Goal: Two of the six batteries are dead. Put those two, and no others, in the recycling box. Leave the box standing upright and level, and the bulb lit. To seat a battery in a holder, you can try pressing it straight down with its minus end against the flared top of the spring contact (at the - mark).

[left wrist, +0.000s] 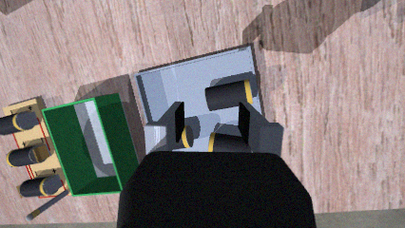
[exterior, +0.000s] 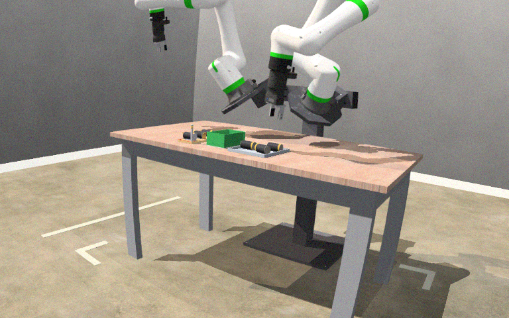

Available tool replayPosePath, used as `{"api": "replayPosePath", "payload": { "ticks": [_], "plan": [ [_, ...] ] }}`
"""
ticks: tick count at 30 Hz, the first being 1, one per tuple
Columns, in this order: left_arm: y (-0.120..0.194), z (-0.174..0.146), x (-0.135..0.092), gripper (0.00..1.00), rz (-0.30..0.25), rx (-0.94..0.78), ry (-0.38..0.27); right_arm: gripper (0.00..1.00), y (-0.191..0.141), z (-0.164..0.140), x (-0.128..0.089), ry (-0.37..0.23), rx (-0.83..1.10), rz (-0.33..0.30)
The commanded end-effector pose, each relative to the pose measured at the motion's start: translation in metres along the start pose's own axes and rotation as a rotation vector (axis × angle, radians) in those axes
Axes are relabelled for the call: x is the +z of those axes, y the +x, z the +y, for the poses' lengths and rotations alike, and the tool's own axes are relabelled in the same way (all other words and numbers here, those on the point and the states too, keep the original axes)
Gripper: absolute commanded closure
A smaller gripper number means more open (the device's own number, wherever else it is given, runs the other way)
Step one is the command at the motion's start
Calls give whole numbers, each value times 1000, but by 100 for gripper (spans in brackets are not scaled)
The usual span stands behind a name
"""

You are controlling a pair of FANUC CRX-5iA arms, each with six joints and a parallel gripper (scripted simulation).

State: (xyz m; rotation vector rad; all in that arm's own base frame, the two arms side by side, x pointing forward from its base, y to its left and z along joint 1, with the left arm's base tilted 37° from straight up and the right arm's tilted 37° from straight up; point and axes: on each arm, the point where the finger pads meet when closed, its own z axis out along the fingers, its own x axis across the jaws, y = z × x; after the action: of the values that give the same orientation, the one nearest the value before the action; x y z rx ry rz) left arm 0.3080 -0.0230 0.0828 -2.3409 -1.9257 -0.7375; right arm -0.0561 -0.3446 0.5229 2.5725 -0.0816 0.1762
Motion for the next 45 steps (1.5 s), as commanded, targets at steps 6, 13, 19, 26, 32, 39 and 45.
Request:
{"api": "replayPosePath", "payload": {
  "ticks": [6,13,19,26,32,39,45],
  "plan": [
    [2,-1,0,10,9,-561,-53,0,0,0,-1,-2,1,-1],
    [2,-1,0,10,2,-905,-83,0,0,0,-1,-2,1,-1],
    [2,-1,0,10,1,-1227,-110,0,0,0,-1,-2,1,-1],
    [2,-1,0,10,25,-1578,-143,0,0,0,-1,-2,1,-1],
    [3,-1,3,10,100,-1789,-178,0,0,0,-1,-2,1,-1],
    [15,1,75,10,100,-1789,-178,0,0,0,-1,-2,1,-1],
    [15,2,78,10,100,-1789,-178,0,0,0,-1,-2,1,-1]
  ]
}}
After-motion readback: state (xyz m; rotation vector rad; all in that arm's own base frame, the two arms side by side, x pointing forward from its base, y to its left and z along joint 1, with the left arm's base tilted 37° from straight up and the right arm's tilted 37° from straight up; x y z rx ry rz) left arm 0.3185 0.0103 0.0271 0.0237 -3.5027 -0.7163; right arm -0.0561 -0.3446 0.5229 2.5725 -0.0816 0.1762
